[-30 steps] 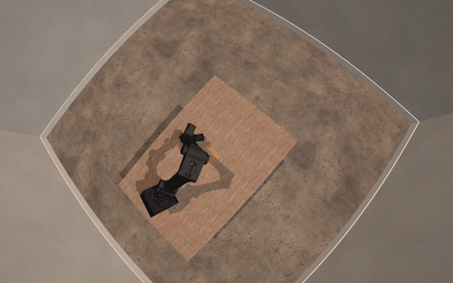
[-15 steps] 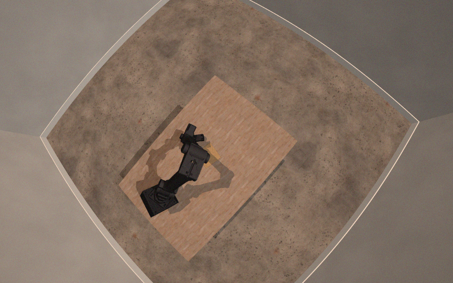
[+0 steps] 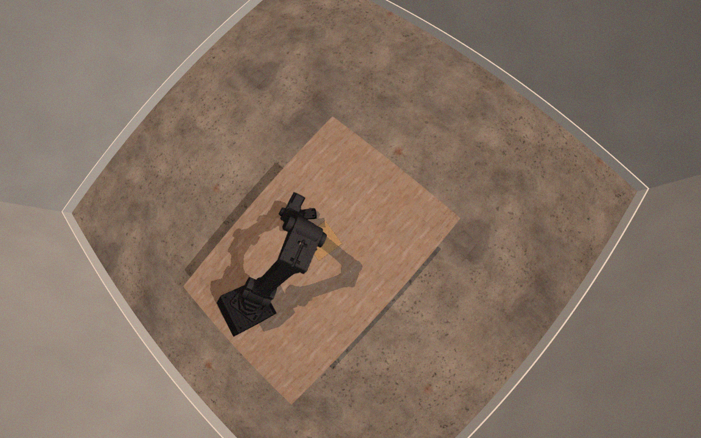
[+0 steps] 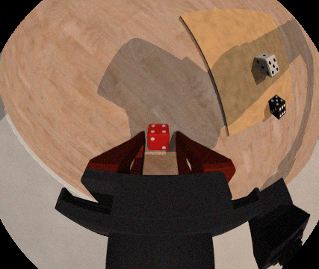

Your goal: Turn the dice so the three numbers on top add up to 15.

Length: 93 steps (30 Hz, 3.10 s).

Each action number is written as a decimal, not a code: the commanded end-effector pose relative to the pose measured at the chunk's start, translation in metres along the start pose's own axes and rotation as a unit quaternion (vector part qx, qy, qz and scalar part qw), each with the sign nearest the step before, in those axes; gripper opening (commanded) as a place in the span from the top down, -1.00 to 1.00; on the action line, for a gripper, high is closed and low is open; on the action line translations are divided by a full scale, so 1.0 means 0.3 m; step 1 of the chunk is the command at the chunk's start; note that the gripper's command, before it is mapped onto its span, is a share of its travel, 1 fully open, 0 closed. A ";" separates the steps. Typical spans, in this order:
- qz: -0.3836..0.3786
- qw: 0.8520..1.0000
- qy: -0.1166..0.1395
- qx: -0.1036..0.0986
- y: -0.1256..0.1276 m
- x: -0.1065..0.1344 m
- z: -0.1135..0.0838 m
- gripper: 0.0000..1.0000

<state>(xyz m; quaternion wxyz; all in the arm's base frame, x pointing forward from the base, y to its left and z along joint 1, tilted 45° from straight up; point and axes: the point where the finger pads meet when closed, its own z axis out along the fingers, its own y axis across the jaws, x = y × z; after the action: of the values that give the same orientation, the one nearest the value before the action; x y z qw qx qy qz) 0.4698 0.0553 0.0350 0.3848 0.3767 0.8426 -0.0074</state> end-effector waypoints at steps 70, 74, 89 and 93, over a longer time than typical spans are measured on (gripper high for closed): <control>-0.002 1.000 -0.001 -0.002 0.014 0.000 0.019 0.70; -0.004 1.000 0.000 -0.001 0.012 0.007 0.016 0.70; 0.000 1.000 -0.001 -0.008 0.016 0.006 -0.257 0.70; 0.001 1.000 -0.001 -0.008 0.015 0.005 -0.330 0.70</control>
<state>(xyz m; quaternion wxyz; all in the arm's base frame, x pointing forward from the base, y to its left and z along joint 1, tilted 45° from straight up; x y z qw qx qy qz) 0.4193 0.0855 0.0972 0.3902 0.3653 0.8451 -0.0058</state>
